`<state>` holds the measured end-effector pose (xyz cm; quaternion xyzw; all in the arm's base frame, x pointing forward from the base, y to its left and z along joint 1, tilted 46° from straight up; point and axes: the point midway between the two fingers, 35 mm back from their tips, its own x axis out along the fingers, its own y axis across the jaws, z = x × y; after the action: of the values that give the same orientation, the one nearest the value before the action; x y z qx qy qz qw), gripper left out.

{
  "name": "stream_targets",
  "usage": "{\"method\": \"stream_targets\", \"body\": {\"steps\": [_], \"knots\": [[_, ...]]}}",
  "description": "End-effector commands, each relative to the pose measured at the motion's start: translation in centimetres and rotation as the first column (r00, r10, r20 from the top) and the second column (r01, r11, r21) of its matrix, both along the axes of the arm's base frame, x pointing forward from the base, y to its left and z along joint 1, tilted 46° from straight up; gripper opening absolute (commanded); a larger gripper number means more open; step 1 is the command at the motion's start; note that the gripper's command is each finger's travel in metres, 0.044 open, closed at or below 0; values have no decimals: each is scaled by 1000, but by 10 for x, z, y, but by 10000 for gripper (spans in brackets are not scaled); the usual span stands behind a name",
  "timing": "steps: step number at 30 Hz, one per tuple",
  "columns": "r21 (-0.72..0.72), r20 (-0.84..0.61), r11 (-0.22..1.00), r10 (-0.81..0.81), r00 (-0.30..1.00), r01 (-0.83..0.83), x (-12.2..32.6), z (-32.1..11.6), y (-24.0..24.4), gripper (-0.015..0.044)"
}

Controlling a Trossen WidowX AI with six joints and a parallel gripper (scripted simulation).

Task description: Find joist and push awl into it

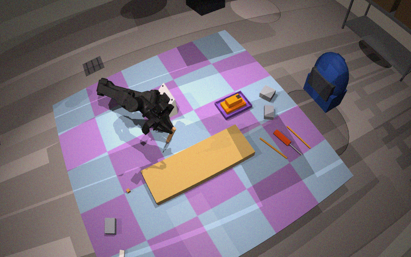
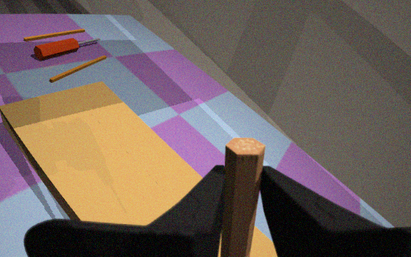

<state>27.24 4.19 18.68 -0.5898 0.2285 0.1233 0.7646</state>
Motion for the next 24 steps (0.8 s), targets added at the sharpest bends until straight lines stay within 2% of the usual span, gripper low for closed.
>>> {"method": "stream_targets", "body": {"steps": [1,12,24], "knots": [[-13,-84,998,53,995,-54,9,-1,4,0],[0,-281,989,141,949,-147,27,-13,5,0],[92,-460,967,251,851,-236,45,-27,3,0]]}}
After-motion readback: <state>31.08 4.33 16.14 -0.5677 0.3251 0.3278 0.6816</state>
